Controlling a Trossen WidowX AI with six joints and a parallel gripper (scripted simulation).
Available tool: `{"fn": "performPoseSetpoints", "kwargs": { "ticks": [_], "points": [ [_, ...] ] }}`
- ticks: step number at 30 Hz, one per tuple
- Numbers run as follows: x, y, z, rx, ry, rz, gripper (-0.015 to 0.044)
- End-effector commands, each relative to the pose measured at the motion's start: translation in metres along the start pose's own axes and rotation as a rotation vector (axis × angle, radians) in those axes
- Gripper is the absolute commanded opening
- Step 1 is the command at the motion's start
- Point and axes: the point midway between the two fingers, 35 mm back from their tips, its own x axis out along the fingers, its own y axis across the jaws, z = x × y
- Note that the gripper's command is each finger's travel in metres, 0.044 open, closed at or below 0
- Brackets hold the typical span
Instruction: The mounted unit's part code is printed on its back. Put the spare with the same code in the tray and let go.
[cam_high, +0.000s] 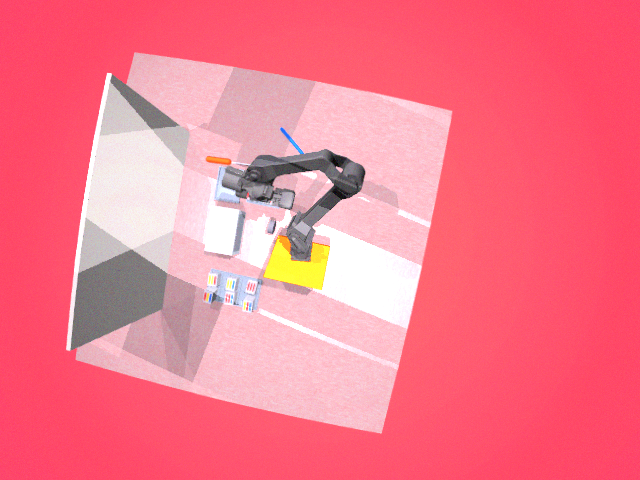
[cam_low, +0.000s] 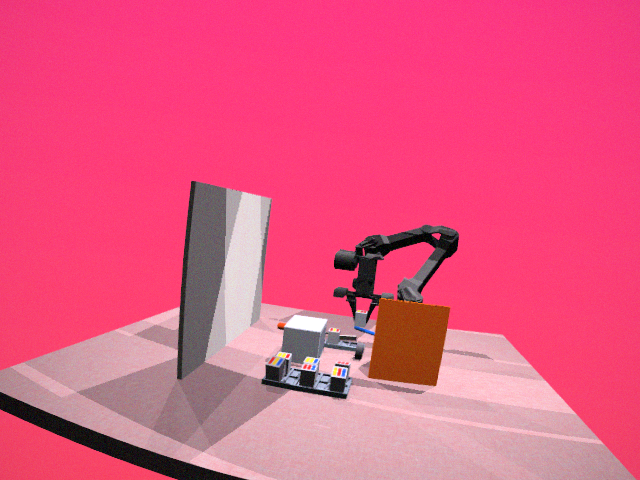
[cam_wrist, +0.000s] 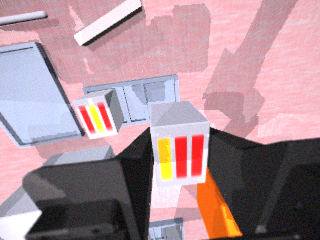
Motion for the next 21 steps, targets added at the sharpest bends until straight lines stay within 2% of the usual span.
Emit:
{"fn": "performPoseSetpoints", "kwargs": {
  "ticks": [1, 10, 21],
  "points": [
    [-0.006, 0.001, 0.003, 0.012, -0.008, 0.008, 0.0],
    [-0.006, 0.0, 0.001, 0.001, 0.0, 0.002, 0.0],
    [-0.046, 0.008, -0.001, 0.005, 0.009, 0.004, 0.0]
  ]
}}
